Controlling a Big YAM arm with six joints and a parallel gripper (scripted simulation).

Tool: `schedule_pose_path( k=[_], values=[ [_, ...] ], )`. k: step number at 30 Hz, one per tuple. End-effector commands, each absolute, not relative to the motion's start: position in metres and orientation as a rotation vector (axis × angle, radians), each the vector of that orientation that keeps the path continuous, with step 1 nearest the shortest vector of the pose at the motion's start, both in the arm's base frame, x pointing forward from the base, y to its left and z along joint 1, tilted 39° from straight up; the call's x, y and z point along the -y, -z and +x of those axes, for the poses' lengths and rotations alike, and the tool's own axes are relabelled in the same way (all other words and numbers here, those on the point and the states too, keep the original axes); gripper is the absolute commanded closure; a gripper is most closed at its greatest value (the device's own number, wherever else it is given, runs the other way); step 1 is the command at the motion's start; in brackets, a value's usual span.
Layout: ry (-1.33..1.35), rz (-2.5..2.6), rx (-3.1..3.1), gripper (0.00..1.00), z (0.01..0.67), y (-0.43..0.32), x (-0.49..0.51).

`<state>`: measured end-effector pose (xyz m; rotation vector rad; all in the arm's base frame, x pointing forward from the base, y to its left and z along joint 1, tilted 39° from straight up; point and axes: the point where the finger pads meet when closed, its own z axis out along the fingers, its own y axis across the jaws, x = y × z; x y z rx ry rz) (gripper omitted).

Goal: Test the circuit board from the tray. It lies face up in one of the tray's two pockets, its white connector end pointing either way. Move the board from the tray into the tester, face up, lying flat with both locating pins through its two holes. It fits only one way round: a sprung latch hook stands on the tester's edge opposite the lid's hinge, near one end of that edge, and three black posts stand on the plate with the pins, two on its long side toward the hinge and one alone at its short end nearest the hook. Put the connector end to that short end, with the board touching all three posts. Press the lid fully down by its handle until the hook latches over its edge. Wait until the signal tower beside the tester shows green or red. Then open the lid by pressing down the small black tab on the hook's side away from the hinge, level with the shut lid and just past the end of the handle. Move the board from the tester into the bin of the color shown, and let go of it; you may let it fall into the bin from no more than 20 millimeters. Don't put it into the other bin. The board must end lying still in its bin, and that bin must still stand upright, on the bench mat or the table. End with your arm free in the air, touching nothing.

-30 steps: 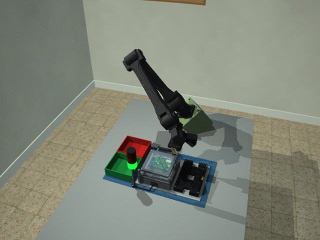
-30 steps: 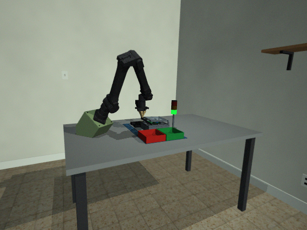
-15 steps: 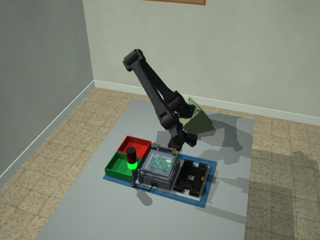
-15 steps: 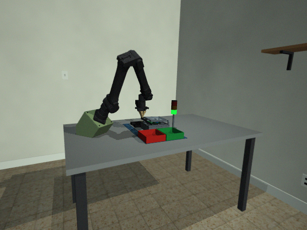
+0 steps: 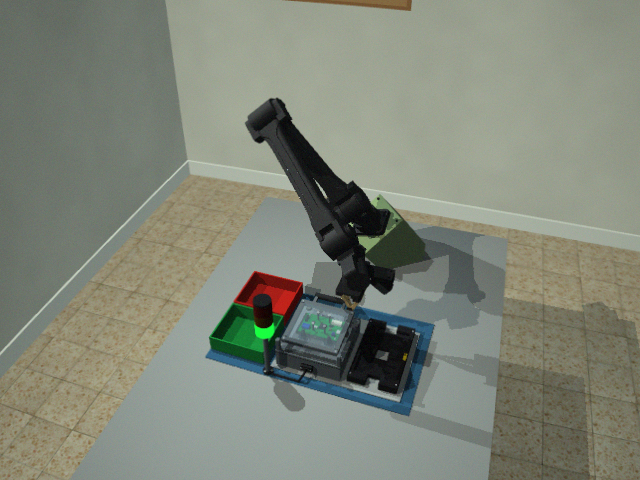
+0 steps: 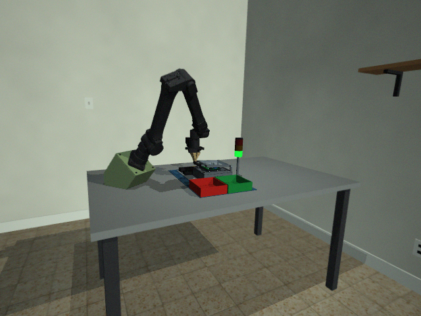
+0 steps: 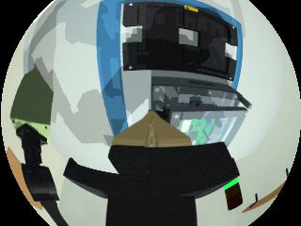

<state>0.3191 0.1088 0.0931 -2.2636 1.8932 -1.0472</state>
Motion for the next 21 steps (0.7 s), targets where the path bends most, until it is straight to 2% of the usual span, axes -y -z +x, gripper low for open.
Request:
schedule_pose_path(
  k=[1,14,21],
  values=[
    [1.047,-2.253,-1.914,1.0,0.328,-0.086,-0.106],
    [1.036,-2.202,-1.885,1.0,0.299,-0.161,-0.148],
    [1.048,-2.271,-1.914,1.0,0.286,-0.14,-0.137]
  ],
)
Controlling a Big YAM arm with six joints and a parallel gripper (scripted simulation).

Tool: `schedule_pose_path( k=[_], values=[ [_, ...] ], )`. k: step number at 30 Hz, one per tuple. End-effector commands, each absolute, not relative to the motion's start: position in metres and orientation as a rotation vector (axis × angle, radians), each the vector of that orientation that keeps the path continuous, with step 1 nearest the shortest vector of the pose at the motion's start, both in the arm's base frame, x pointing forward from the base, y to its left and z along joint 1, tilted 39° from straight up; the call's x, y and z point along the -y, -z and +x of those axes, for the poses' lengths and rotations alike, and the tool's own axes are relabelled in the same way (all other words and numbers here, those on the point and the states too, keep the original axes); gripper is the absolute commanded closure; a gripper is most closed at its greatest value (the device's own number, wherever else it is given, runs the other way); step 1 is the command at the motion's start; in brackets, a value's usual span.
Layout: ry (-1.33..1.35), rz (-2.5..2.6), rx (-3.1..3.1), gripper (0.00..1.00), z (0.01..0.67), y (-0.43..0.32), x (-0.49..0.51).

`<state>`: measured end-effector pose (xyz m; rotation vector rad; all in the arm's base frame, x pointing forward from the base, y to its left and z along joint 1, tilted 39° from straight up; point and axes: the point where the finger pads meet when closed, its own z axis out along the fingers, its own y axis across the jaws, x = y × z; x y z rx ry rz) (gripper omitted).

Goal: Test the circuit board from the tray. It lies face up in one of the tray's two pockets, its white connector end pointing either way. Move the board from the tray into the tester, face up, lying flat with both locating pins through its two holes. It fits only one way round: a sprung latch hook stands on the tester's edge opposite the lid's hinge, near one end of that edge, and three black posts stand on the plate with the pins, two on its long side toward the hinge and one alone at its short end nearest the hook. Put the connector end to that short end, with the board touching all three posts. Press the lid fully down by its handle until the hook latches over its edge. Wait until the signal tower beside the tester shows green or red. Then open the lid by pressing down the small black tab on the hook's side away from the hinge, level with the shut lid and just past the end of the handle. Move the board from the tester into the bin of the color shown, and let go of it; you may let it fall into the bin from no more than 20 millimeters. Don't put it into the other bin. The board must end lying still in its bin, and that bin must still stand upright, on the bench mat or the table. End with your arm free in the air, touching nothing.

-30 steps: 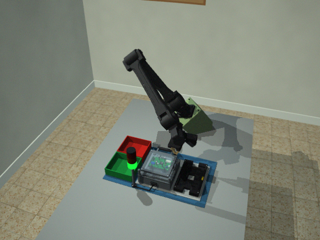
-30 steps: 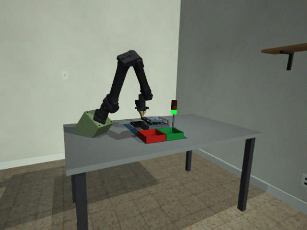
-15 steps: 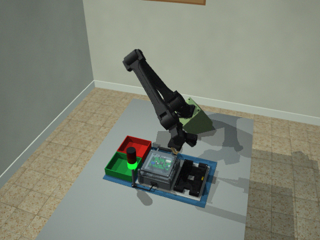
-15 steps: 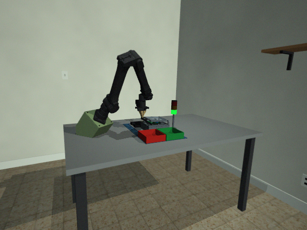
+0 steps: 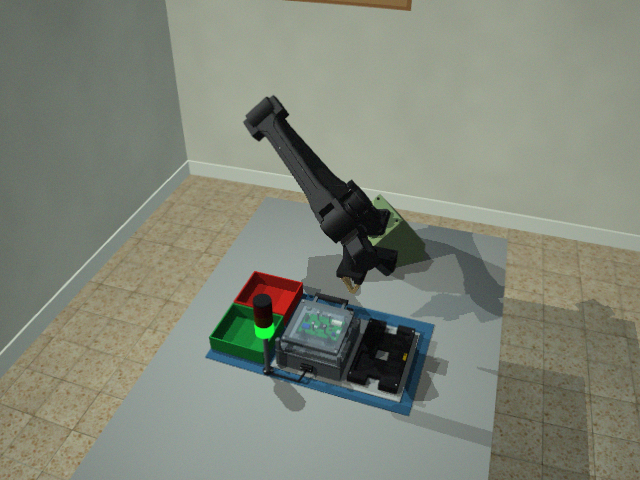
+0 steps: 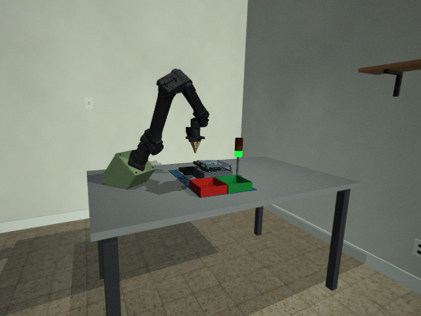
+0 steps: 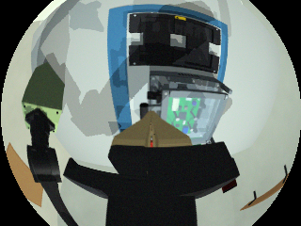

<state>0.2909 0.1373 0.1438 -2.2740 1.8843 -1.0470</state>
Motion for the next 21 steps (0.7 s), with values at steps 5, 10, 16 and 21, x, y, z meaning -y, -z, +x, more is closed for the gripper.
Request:
schedule_pose_path(
  k=[5,10,16,21],
  values=[
    [1.045,-2.25,-1.916,1.0,0.291,-0.1459,-0.1399],
    [1.045,-2.25,-1.916,1.0,0.291,-0.1459,-0.1399],
    [1.045,-2.252,-1.914,1.0,0.291,-0.1459,-0.1399],
    [1.045,-2.253,-1.914,0.74,0.291,-0.1459,-0.1399]
  ],
)
